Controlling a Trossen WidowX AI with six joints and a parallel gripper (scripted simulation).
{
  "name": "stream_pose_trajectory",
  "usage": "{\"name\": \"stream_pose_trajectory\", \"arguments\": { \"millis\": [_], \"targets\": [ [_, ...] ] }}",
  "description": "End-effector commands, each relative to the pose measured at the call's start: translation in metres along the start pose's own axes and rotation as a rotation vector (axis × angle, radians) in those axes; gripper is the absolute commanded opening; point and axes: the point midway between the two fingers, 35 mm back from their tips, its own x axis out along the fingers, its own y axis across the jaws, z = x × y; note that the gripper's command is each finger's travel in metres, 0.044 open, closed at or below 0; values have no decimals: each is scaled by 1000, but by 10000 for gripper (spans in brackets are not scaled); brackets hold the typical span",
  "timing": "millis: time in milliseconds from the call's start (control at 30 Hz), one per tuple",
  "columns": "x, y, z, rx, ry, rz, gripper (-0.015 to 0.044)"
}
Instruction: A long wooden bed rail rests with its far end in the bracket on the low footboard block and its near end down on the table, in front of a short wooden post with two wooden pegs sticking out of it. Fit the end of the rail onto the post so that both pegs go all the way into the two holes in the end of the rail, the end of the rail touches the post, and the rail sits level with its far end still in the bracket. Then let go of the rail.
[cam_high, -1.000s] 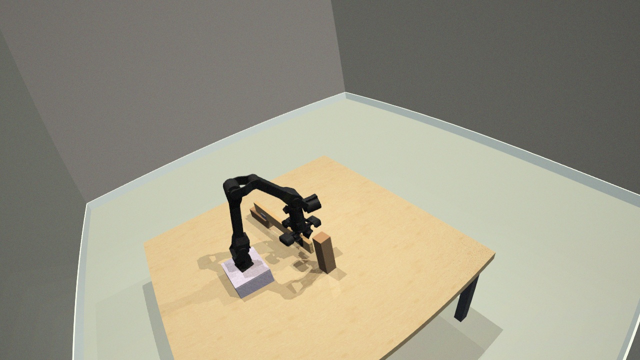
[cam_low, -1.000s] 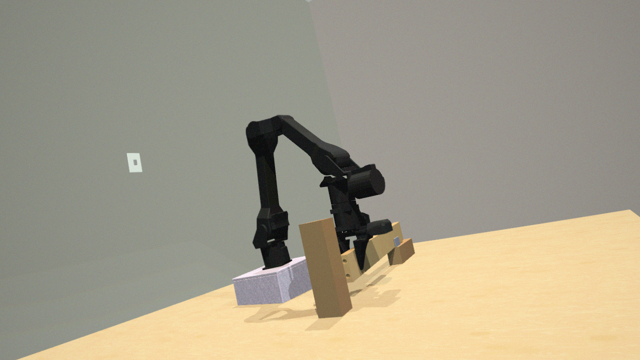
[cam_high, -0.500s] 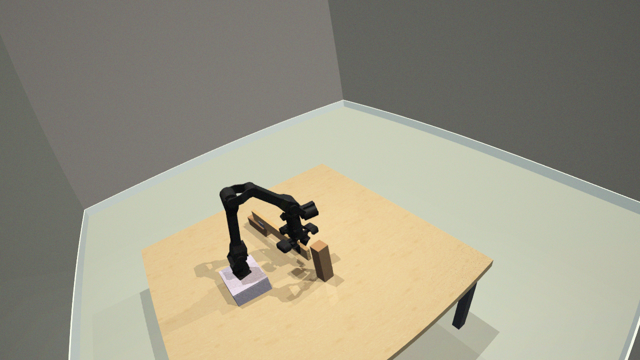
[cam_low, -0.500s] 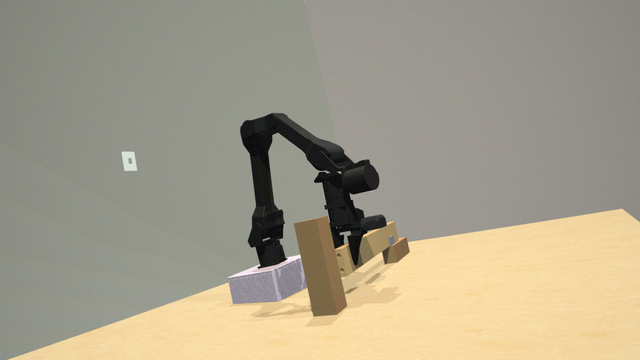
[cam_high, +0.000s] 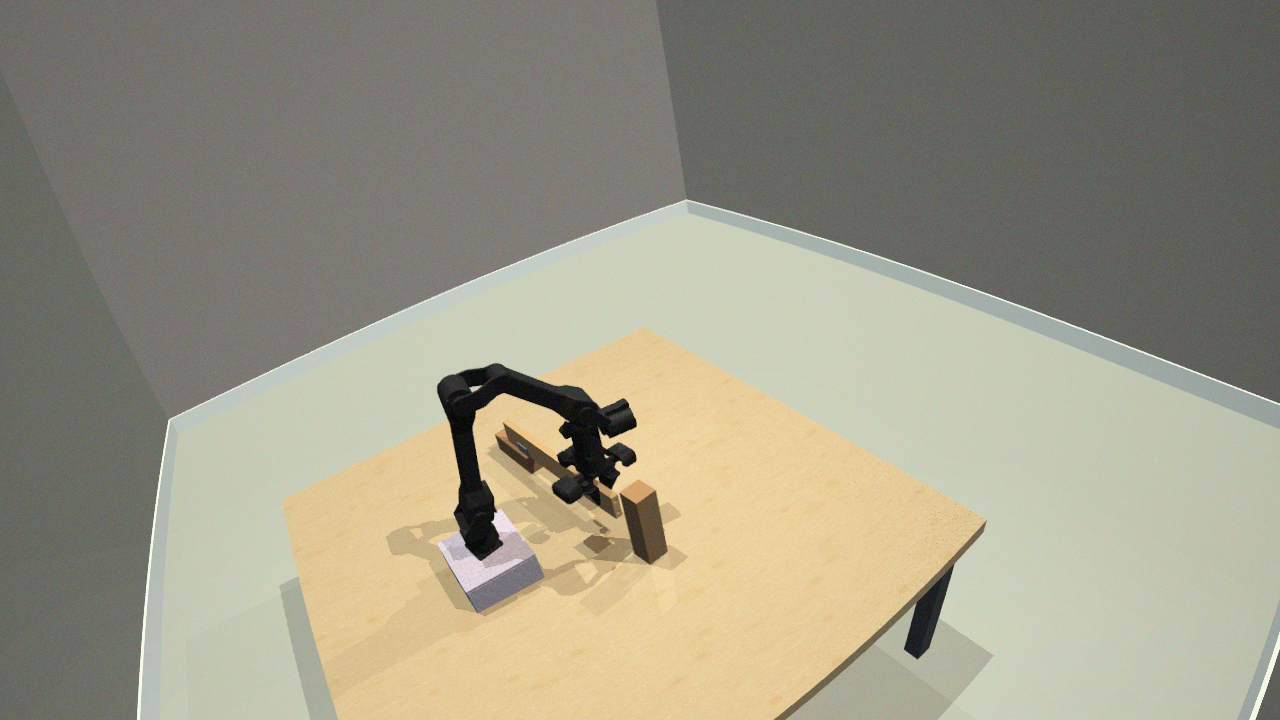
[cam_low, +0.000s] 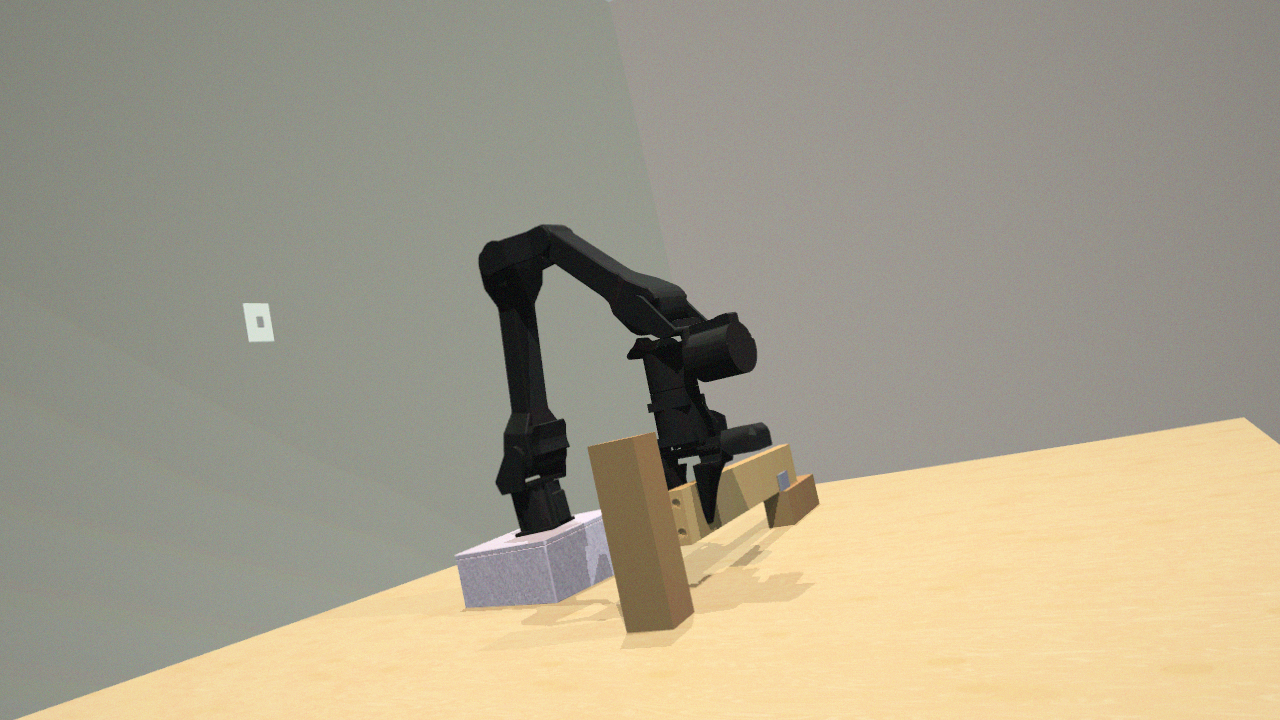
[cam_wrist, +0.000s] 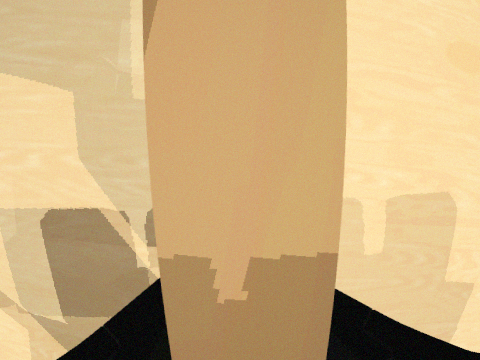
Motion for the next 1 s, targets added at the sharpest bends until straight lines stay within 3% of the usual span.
{"name": "stream_pose_trajectory", "arguments": {
  "millis": [0,967],
  "targets": [
    [-5,-2,1,2,-5,-13,0],
    [-3,-1,1,2,-5,-13,0]
  ]
}}
